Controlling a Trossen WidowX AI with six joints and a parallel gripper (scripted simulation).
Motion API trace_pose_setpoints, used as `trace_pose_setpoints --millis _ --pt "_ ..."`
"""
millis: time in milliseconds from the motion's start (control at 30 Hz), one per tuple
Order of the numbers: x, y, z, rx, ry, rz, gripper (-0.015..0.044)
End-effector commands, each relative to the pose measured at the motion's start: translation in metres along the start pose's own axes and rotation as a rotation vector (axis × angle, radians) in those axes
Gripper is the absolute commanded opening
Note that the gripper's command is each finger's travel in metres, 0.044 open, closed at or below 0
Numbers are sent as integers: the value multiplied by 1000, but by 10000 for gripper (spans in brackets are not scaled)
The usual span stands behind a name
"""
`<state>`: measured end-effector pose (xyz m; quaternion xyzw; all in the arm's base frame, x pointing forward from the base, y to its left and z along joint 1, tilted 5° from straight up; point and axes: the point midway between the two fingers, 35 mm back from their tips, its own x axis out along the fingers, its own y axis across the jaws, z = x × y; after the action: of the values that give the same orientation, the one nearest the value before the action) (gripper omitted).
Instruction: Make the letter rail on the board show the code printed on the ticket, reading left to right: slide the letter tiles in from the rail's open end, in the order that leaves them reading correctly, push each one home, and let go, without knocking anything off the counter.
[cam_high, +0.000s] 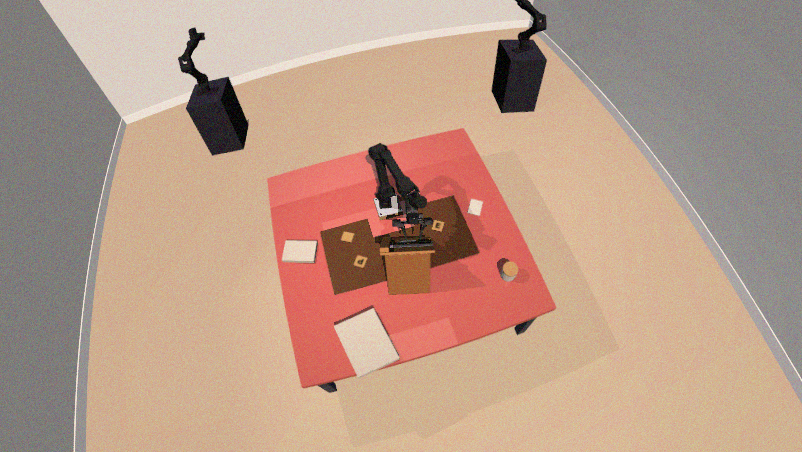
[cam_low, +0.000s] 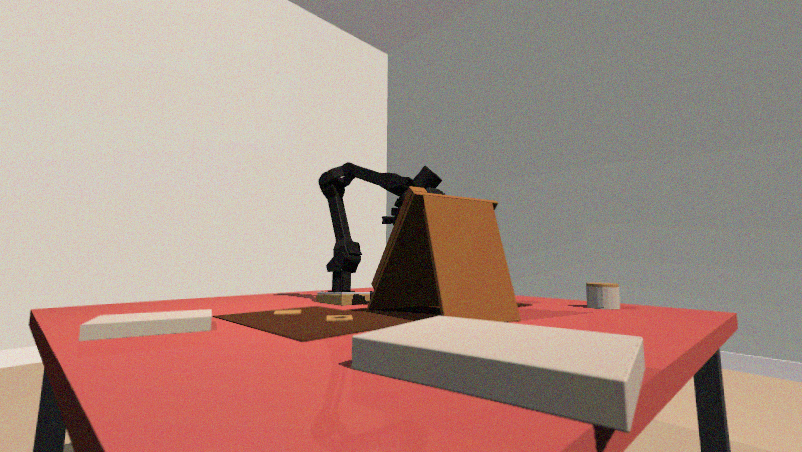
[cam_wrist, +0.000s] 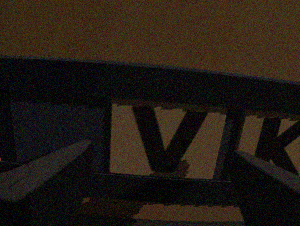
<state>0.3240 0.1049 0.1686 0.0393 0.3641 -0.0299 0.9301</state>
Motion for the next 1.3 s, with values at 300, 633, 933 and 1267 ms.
trace_pose_setpoints --millis 300,633,933,1267 --pt "-8 1 -1 3 -3 -4 295" --pt "-13 2 -2 3 -3 -4 295" --pt "-17 2 -2 3 -3 -4 295" --pt "-22 1 -2 3 -2 -4 295"
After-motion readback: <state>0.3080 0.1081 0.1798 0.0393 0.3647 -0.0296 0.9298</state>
